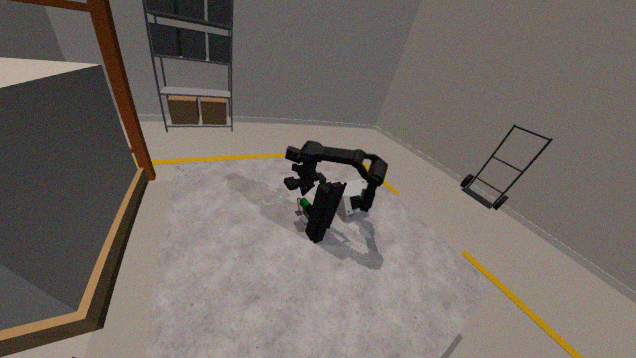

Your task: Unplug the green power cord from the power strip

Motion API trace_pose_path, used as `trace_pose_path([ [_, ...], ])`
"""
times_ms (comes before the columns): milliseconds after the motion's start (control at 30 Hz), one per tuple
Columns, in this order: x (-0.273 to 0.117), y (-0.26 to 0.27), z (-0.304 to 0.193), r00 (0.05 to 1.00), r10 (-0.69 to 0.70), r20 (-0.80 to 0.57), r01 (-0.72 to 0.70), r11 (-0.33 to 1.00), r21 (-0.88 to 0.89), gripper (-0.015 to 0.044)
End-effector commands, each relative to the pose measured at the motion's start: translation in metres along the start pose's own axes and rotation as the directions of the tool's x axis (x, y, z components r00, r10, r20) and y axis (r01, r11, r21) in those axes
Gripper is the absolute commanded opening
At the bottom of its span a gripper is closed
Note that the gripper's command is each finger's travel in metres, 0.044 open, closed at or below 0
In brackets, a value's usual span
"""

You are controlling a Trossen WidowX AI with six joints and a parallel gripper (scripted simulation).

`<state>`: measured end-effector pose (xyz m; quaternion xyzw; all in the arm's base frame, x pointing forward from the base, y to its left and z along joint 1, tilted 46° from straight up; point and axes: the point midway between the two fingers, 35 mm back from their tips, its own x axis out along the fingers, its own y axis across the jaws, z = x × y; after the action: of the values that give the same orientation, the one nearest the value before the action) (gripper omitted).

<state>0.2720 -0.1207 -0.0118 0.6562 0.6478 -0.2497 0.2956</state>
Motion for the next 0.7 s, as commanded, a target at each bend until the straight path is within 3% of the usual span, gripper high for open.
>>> trace_pose_path([
  [0, -0.001, 0.001, 0.007, 1.000, -0.002, 0.004, 0.002, 1.000, -0.004, 0.0000],
  [333, -0.002, -0.001, 0.023, 1.000, -0.002, 0.004, 0.002, 1.000, -0.003, 0.0000],
  [533, -0.001, -0.001, 0.018, 1.000, 0.000, 0.000, 0.000, 1.000, 0.001, 0.0157],
  [667, -0.001, -0.001, 0.018, 1.000, 0.000, 0.000, 0.000, 1.000, 0.001, 0.0160],
])
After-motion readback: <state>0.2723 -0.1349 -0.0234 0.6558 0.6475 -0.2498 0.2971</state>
